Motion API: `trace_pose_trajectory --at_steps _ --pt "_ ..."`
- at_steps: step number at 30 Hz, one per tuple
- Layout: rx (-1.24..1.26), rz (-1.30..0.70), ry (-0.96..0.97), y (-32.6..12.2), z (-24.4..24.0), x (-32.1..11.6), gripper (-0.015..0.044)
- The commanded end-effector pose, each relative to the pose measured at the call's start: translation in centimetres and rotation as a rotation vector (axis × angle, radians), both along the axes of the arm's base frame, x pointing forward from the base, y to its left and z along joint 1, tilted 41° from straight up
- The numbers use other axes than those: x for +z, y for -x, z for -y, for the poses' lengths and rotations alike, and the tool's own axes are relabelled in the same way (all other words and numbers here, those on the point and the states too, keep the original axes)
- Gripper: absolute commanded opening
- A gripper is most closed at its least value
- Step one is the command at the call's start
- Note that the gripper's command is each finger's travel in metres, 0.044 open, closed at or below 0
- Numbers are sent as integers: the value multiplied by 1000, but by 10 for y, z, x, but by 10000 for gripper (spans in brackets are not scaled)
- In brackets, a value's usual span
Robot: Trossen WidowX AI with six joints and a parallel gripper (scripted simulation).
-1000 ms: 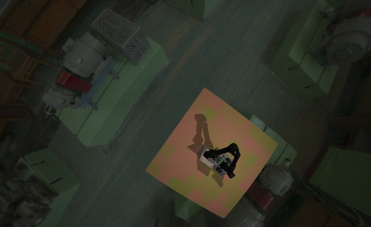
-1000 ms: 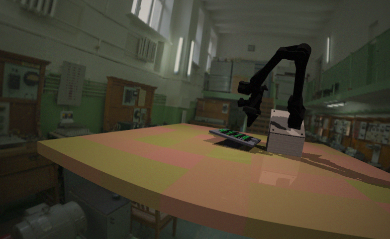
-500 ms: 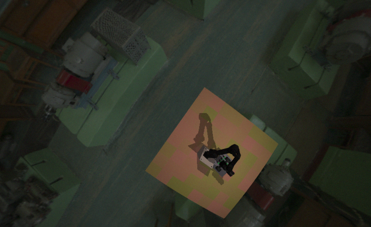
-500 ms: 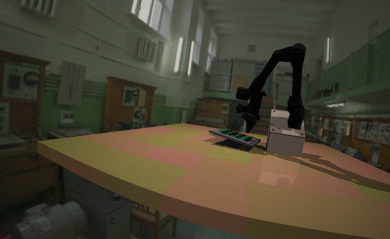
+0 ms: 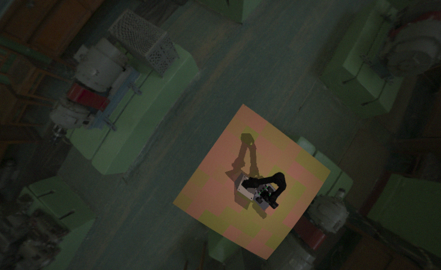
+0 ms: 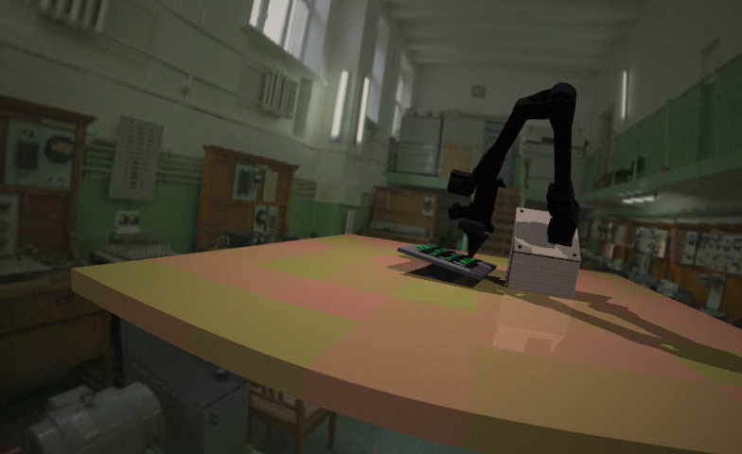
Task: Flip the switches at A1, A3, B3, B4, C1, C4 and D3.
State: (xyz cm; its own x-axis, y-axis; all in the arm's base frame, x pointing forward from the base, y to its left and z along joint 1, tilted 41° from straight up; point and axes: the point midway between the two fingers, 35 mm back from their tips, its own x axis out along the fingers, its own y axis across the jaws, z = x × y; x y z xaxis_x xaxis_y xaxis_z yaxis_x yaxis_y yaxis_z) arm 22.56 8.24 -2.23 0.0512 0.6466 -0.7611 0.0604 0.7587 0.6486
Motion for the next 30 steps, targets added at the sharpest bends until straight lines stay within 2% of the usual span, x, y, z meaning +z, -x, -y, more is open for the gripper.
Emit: trace_pose_trajectory --at_steps 1,30 --pt "-4 -5 -6 0 -1 0 0" --pt "-4 -5 -6 0 -3 -2 0"
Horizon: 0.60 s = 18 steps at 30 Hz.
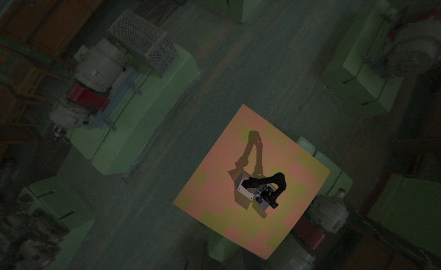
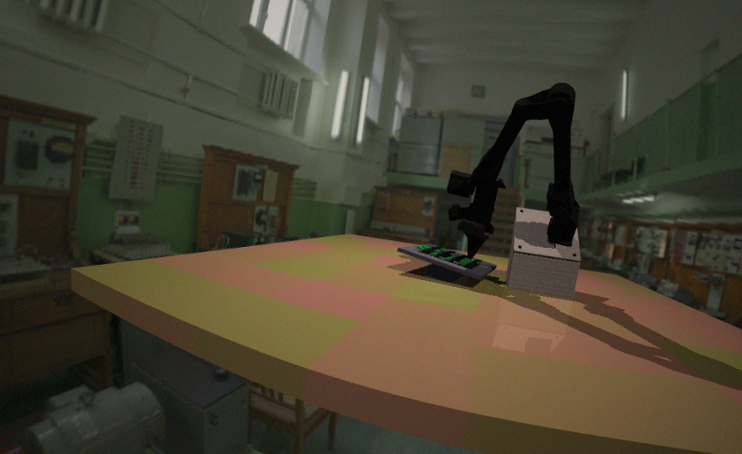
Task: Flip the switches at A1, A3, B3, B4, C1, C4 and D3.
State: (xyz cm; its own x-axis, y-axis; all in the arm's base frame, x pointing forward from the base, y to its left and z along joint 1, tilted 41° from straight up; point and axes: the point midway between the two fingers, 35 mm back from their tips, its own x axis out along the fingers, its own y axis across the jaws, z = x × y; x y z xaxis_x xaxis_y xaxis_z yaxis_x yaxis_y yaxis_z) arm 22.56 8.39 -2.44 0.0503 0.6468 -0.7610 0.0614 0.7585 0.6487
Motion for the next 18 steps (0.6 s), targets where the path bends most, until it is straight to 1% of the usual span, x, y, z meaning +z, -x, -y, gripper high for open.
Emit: trace_pose_trajectory --at_steps 1,18 --pt "-4 -4 -6 0 -1 0 0" --pt "-4 -4 -6 0 -3 -2 0"
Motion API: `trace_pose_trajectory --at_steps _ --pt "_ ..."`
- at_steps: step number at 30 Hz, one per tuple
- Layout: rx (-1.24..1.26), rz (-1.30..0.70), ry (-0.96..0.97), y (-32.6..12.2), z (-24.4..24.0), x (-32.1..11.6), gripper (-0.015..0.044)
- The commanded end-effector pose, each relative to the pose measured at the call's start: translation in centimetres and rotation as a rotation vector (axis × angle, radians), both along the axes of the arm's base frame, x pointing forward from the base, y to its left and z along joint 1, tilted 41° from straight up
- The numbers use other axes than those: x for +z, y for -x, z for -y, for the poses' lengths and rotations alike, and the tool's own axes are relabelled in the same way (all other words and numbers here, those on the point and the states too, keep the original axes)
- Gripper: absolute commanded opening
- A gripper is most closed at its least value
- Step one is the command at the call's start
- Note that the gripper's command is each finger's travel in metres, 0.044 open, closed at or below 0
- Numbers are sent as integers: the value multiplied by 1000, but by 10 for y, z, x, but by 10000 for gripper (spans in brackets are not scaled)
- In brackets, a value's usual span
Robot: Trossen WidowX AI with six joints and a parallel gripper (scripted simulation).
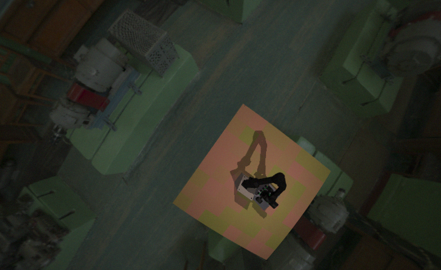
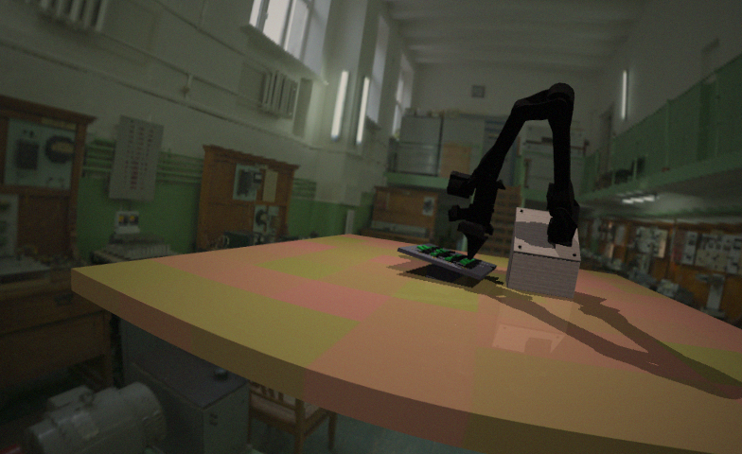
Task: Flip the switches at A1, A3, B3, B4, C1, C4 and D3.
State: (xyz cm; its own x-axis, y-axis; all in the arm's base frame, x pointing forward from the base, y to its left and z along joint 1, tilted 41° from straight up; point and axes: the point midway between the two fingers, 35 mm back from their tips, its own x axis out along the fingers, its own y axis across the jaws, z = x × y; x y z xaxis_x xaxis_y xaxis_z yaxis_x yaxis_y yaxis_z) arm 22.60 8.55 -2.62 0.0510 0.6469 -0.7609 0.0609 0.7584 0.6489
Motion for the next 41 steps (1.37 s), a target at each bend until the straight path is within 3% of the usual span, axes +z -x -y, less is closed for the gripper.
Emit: trace_pose_trajectory --at_steps 1,9,14,19,25,41 --pt "-4 -5 -6 0 -1 0 0" --pt "-1 0 0 0 1 1 0" --pt "-20 14 0 5 40 46 0" --pt "-21 14 0 4 41 49 0" --pt "-21 18 -1 -44 38 65 0" --pt "-21 18 -1 -46 38 66 0"
